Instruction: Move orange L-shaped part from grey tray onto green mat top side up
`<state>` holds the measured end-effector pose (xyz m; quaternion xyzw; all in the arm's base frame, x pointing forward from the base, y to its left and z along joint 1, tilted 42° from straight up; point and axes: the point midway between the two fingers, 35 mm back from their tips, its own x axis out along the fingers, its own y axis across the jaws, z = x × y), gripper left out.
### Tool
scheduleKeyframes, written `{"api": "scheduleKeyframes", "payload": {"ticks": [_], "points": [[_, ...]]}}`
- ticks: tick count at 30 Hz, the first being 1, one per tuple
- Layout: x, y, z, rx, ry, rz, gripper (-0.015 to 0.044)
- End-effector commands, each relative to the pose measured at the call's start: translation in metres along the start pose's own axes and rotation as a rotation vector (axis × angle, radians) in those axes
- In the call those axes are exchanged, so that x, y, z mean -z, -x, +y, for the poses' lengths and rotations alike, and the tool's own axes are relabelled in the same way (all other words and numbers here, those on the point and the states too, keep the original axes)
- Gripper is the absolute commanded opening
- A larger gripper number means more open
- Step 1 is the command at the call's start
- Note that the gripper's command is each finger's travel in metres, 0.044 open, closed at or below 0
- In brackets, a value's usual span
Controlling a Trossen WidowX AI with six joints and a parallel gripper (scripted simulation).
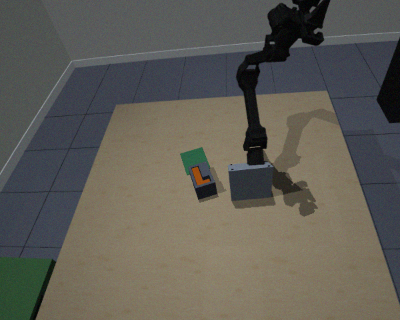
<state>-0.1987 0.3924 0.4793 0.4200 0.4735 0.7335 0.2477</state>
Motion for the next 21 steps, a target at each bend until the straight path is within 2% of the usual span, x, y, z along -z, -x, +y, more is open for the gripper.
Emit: {"api": "scheduleKeyframes", "payload": {"ticks": [1, 6, 11, 21], "points": [[-0.042, 0.008, -0.065, 0.196, 0.063, -0.106, 0.018], [-0.091, 0.032, -0.13, 0.421, 0.117, -0.22, 0.018], [-0.138, 0.073, -0.189, 0.662, 0.173, -0.327, 0.018], [-0.211, 0.197, -0.282, 1.175, 0.234, -0.479, 0.018]]}}
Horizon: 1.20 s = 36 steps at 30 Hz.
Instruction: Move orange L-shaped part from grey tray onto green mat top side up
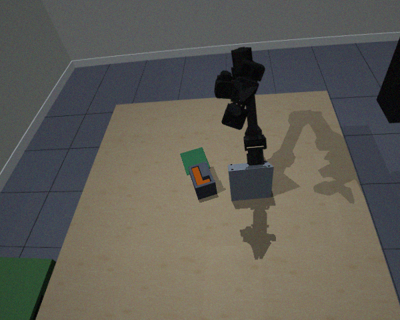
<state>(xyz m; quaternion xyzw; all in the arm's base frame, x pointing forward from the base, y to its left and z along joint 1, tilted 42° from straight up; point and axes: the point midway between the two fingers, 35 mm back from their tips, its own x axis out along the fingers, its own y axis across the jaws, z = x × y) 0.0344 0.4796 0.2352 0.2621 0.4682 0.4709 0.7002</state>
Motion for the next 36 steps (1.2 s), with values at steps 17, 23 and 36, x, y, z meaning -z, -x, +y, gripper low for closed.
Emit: {"api": "scheduleKeyframes", "payload": {"ticks": [17, 23, 36], "points": [[-0.073, 0.084, -0.329, 1.159, 0.14, 0.109, 0.018], [-0.066, 0.165, -0.399, 1.499, 0.13, 0.36, 0.018], [-0.048, 0.246, -0.434, 1.727, 0.087, 0.701, 0.018]]}}
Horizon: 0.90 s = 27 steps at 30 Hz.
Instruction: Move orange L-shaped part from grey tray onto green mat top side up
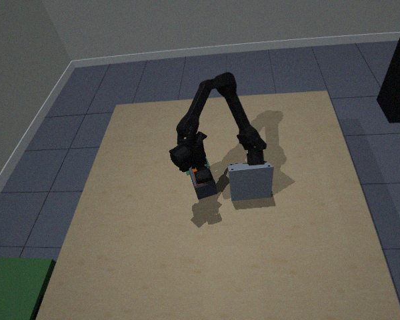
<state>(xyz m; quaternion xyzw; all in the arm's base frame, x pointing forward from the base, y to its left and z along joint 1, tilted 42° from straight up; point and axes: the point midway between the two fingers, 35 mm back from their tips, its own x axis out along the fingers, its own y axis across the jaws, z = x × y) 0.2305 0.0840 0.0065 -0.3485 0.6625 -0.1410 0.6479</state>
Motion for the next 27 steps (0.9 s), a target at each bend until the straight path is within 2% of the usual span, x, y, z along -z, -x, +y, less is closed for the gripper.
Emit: {"api": "scheduleKeyframes", "payload": {"ticks": [1, 4, 10, 27], "points": [[0.003, -0.004, -0.003, 0.019, 0.022, 0.021, 0.018], [0.002, -0.013, -0.002, 0.018, 0.022, 0.021, 0.018], [0.005, -0.076, -0.005, 0.022, 0.021, 0.021, 0.018], [0.005, -0.089, -0.005, 0.022, 0.021, 0.021, 0.018]]}}
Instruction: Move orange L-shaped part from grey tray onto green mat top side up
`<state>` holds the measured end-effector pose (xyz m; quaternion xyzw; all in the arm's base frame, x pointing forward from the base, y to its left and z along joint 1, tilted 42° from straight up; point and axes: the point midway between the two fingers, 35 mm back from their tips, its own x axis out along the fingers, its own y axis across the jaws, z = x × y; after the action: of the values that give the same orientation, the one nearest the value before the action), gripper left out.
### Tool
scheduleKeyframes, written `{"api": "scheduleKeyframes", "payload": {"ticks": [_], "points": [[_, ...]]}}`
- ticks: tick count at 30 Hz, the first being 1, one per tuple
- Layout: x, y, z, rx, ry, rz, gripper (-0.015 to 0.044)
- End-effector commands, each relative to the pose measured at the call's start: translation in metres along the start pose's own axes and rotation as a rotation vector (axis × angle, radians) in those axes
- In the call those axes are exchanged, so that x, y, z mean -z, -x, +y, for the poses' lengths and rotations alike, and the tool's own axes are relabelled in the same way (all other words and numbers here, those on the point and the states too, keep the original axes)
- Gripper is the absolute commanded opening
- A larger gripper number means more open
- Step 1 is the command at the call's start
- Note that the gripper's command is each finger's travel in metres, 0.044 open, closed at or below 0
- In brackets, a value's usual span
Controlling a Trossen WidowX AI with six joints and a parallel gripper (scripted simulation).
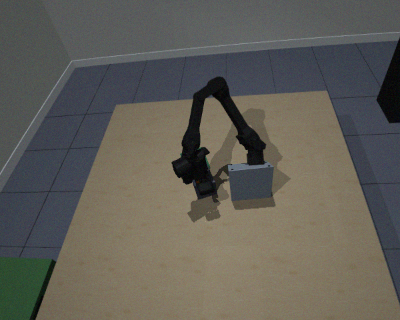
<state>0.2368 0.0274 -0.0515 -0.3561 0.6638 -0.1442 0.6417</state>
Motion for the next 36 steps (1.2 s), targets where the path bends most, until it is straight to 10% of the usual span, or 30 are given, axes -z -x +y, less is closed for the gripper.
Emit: {"api": "scheduleKeyframes", "payload": {"ticks": [1, 36], "points": [[0.003, -0.009, 0.0, 0.007, 0.011, 0.011, 0.018], [0.004, -0.034, 0.0, 0.009, 0.011, 0.012, 0.018]]}}
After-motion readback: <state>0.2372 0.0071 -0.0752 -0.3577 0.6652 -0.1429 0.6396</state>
